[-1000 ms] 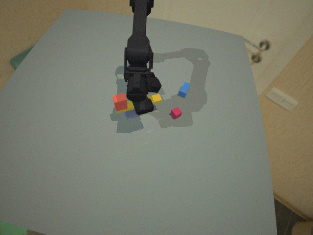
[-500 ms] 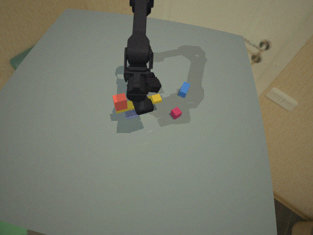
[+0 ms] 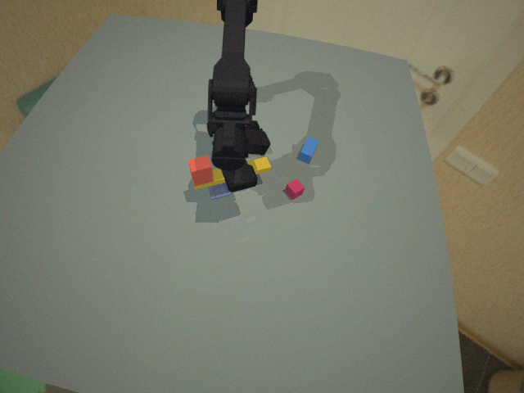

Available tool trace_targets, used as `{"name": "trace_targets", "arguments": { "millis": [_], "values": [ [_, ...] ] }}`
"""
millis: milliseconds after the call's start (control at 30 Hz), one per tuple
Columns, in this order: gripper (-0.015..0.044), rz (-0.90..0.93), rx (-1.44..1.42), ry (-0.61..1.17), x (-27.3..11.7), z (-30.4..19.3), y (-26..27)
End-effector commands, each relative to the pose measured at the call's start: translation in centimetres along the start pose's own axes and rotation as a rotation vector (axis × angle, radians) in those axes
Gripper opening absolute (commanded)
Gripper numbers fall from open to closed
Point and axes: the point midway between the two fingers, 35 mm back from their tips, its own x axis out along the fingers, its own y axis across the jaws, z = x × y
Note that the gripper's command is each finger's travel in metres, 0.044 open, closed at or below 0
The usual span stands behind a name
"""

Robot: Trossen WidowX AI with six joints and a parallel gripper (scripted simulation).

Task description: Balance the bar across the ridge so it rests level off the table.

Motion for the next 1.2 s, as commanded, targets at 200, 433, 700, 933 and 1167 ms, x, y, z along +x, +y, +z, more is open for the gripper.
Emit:
{"name": "trace_targets", "arguments": {
  "millis": [200,433,700,933,1167],
  "values": [
    [0.0053,0.000,0.000,0.000,0.00,0.00,0.00],
    [0.0167,0.000,0.000,0.000,0.00,0.00,0.00],
    [0.0167,0.000,0.000,0.000,0.00,0.00,0.00],
    [0.0168,0.000,0.000,0.000,0.00,0.00,0.00],
    [0.0170,0.000,0.000,0.000,0.00,0.00,0.00]
  ]
}}
